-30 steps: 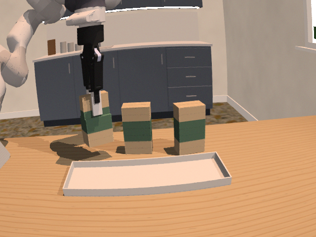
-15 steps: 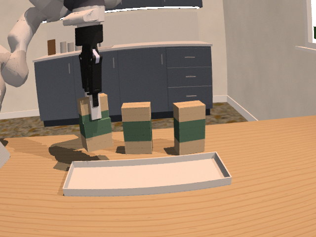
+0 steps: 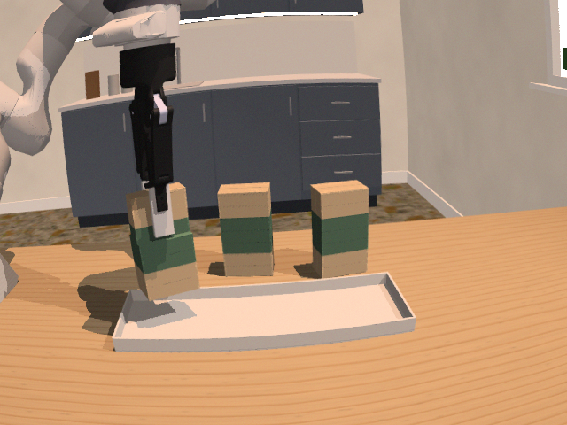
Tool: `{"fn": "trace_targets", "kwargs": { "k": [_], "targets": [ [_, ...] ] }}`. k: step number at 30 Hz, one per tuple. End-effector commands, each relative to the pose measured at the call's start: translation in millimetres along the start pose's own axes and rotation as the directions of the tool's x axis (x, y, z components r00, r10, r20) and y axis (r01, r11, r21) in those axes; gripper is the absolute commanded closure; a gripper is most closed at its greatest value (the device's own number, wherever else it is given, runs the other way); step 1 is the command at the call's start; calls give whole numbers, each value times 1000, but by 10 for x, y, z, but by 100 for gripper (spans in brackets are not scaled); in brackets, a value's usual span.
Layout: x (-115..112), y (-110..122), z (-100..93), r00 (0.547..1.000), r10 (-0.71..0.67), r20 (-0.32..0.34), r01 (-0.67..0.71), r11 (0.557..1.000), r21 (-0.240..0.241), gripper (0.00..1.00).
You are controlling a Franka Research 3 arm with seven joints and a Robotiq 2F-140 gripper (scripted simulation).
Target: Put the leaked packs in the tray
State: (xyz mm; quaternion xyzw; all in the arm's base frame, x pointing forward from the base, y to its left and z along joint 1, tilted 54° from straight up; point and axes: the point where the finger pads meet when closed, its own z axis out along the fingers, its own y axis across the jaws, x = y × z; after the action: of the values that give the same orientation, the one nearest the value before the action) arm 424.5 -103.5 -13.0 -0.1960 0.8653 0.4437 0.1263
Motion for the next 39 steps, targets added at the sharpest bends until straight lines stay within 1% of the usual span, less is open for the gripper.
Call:
{"fn": "trace_targets", "kwargs": {
  "k": [1, 6, 39],
  "targets": [
    [55, -130, -38, 999, -37, -4, 37, 999, 9, 76],
    [78, -178, -38, 999, -37, -4, 37, 999, 9, 76],
    [78, -178, -38, 999, -37, -4, 37, 999, 9, 76]
  ]
}}
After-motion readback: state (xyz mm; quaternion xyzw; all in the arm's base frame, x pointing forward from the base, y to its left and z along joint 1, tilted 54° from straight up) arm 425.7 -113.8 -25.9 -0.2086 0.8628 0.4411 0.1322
